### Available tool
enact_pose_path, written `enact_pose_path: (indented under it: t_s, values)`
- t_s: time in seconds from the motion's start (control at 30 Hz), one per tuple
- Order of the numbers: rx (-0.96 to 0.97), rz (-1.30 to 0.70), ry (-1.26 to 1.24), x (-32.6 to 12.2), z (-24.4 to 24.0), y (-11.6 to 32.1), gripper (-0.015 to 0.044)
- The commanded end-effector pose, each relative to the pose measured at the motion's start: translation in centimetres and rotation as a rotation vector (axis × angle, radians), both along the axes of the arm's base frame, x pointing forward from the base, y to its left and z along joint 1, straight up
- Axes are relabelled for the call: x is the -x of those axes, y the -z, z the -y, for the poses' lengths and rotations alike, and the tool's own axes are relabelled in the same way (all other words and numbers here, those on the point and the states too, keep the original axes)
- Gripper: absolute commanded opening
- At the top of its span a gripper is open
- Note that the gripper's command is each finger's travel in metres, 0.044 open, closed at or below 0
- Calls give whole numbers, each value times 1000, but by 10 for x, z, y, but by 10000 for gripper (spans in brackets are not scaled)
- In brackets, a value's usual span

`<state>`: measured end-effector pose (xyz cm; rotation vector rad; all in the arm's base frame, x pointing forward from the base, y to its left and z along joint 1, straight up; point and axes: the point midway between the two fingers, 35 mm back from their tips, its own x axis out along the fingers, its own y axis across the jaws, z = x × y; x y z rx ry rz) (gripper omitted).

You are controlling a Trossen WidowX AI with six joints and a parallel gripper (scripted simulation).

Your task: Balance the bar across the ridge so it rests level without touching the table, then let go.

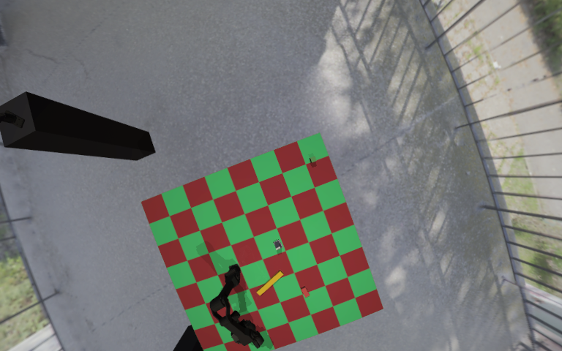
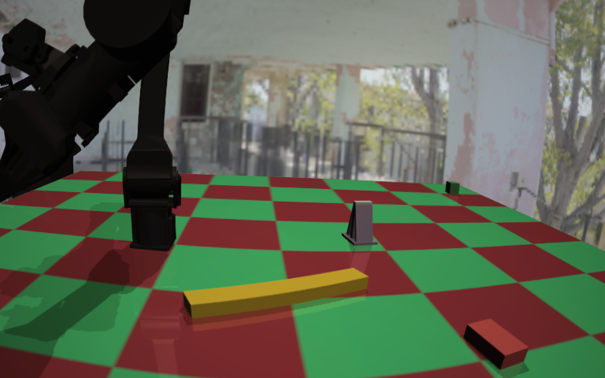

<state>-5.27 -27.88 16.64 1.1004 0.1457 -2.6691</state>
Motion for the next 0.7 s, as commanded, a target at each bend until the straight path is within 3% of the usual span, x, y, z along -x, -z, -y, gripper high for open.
enact_pose_path:
  t_s: [0.0,0.67]
  values:
    - [-112,14,-138,-13,-1,5,315]
    - [-514,32,-741,-65,-9,22,315]
